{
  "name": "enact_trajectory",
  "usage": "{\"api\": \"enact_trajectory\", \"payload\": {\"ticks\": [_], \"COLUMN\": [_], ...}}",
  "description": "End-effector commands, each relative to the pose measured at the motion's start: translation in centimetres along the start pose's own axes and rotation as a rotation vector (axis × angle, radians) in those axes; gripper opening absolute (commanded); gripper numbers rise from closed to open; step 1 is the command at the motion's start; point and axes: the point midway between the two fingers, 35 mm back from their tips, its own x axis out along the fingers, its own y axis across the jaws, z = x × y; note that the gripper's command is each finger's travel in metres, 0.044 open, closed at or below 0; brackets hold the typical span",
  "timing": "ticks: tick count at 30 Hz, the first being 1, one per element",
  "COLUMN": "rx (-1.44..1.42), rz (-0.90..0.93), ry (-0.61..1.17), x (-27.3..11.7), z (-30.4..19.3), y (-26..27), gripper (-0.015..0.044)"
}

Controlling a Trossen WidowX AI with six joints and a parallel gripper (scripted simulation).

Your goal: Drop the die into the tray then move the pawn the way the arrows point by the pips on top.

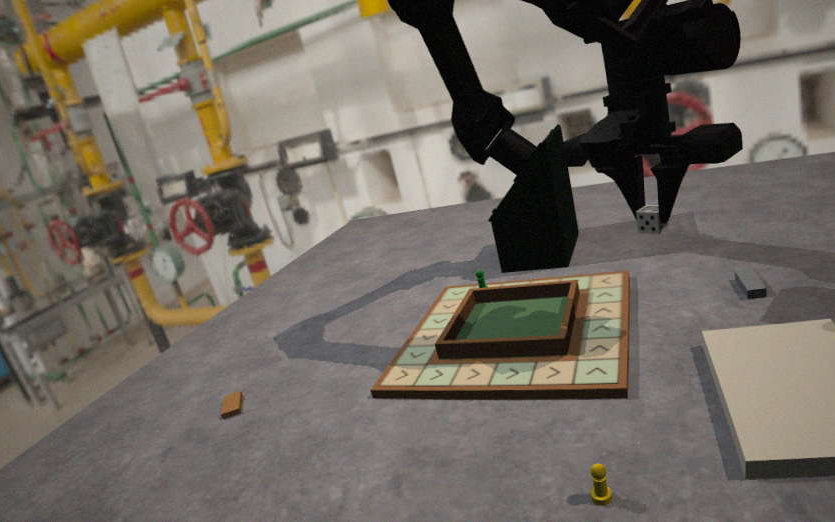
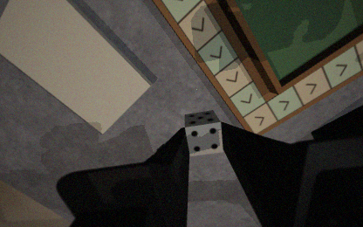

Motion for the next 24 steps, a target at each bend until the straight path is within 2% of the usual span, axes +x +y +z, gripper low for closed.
{"api": "enact_trajectory", "payload": {"ticks": [1, 24], "rx": [-0.053, -0.696], "rz": [0.009, 0.023], "ry": [0.004, 0.000], "x": [-0.4, 0.6], "z": [0.6, 4.7], "y": [-0.3, -4.6], "gripper": [0.0000, 0.0000]}}
